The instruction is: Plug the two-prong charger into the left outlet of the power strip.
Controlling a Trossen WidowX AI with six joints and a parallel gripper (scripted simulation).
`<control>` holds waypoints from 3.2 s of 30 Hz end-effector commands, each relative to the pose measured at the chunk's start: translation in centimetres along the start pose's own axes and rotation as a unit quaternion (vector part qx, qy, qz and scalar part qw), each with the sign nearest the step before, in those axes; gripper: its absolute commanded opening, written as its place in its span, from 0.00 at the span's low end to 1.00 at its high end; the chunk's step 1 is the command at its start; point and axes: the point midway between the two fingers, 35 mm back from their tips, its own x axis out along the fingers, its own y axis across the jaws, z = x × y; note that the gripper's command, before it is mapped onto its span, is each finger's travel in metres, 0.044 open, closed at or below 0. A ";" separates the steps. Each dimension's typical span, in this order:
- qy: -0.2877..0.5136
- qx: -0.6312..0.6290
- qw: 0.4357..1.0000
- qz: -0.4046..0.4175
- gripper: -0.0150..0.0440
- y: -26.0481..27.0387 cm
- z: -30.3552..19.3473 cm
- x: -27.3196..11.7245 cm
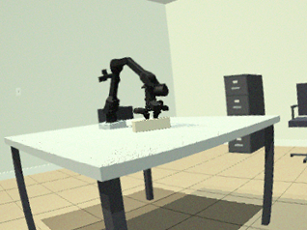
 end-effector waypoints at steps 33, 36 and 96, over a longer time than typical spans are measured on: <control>0.001 -0.002 1.000 -0.001 0.25 0.0 0.9 -0.1; 0.001 -0.002 1.000 -0.001 0.25 0.0 1.0 0.0; 0.000 -0.002 1.000 -0.001 0.25 0.0 2.7 -0.3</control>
